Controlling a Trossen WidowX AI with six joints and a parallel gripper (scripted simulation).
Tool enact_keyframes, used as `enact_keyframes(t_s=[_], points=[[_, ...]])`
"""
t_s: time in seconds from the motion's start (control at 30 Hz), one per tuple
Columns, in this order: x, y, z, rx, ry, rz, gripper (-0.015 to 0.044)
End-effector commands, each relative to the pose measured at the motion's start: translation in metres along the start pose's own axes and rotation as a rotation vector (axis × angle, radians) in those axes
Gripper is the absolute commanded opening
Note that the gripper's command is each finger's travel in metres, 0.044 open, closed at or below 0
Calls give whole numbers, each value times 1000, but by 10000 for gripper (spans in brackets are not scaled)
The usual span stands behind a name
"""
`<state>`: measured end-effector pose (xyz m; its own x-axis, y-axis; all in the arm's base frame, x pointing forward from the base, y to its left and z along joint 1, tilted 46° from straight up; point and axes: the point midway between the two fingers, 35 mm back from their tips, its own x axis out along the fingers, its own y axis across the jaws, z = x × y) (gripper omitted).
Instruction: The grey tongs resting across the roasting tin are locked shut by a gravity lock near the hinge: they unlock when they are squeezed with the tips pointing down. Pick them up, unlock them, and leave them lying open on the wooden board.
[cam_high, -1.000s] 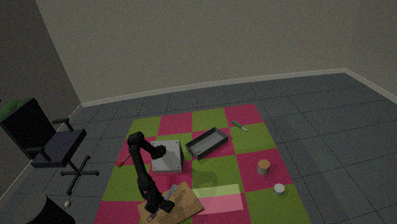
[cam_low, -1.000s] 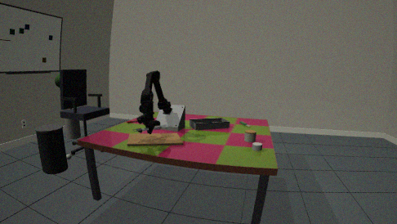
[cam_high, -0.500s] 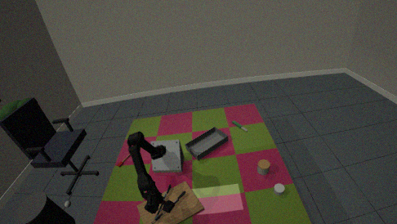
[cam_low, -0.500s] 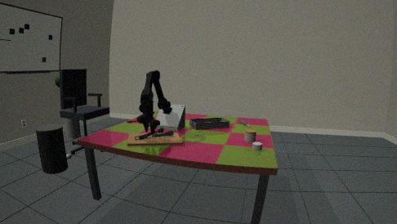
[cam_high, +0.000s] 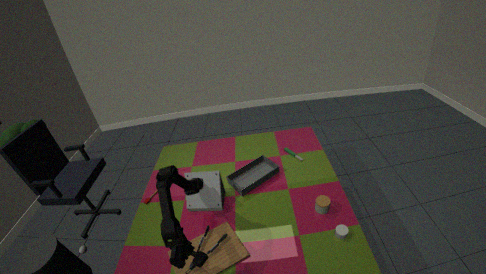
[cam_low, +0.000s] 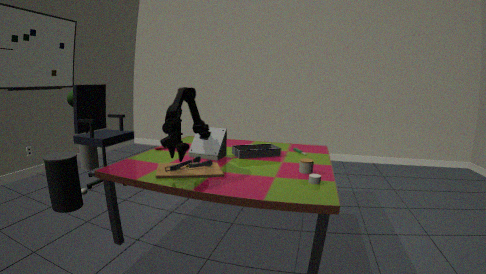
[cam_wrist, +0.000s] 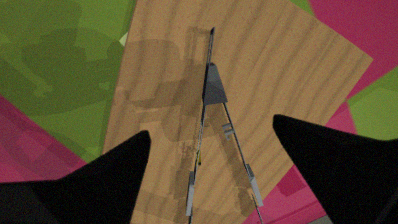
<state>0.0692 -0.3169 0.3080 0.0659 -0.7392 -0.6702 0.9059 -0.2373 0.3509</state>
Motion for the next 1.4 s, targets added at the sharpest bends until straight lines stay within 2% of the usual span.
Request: enact_keyframes(t_s=[0.0, 0.43, 0.57, 0.73, 1.37], points=[[-19, 3, 31, -5, 1, -1, 440], [-85, -5, 100, -13, -9, 1, 440], [-92, -6, 101, -13, -11, 2, 440], [-126, -7, 91, -12, -25, 10, 440], [-127, -7, 90, -12, -26, 10, 440]])
